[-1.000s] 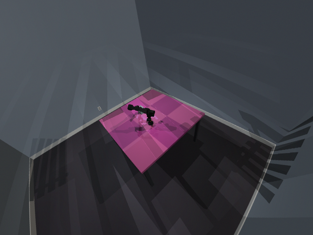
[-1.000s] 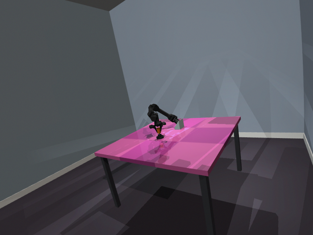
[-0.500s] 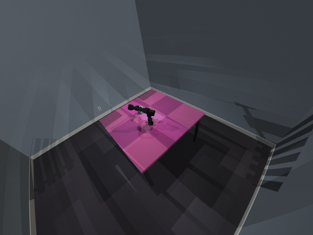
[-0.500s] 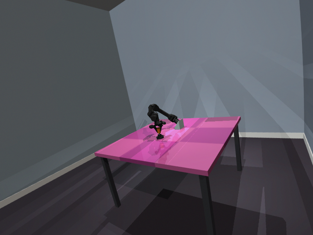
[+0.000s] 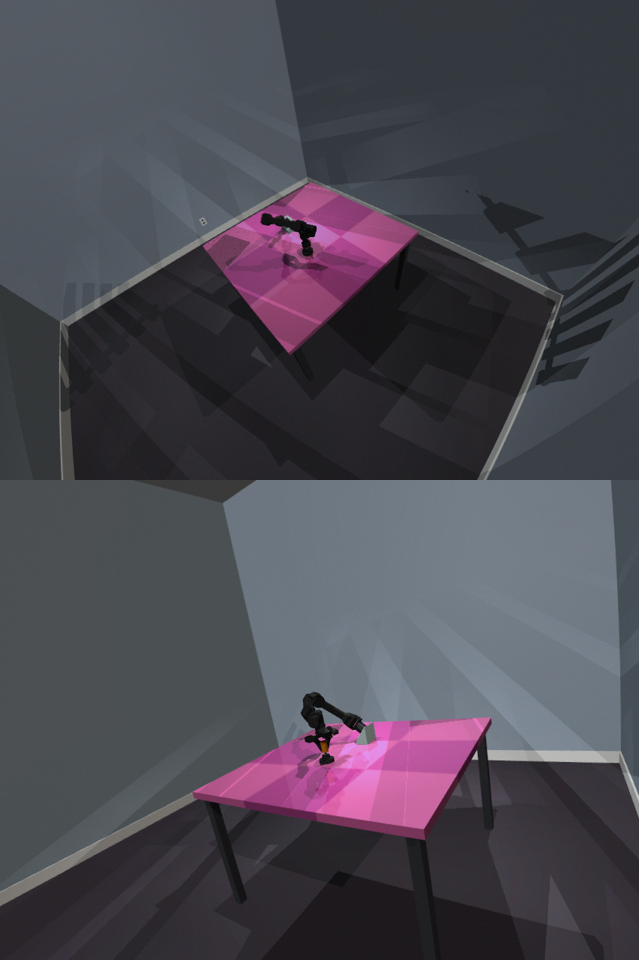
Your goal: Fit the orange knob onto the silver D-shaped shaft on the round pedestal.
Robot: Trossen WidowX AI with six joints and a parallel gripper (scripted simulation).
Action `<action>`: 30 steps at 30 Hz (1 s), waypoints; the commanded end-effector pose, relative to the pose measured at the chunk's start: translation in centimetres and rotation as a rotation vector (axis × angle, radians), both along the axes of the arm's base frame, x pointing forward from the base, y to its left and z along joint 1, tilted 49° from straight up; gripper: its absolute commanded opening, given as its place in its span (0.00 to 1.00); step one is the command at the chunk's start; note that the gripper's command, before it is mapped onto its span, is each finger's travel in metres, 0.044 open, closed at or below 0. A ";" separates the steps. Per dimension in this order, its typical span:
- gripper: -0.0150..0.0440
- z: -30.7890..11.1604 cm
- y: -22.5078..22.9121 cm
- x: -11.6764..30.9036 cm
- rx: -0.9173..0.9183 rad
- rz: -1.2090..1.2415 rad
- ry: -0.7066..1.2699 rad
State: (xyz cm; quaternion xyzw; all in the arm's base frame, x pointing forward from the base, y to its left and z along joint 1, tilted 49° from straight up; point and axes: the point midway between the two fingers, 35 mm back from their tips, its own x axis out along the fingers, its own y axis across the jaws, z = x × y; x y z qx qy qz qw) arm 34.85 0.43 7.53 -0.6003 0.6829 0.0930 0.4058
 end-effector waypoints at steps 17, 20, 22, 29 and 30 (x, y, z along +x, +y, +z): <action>0.25 0.2 0.1 0.1 -0.001 0.006 0.000; 0.25 0.3 0.2 0.1 -0.002 0.012 0.006; 0.25 0.3 0.2 0.1 -0.004 0.042 0.040; 0.25 0.2 0.3 0.3 -0.012 0.145 0.156; 0.25 0.2 0.3 0.3 -0.012 0.145 0.156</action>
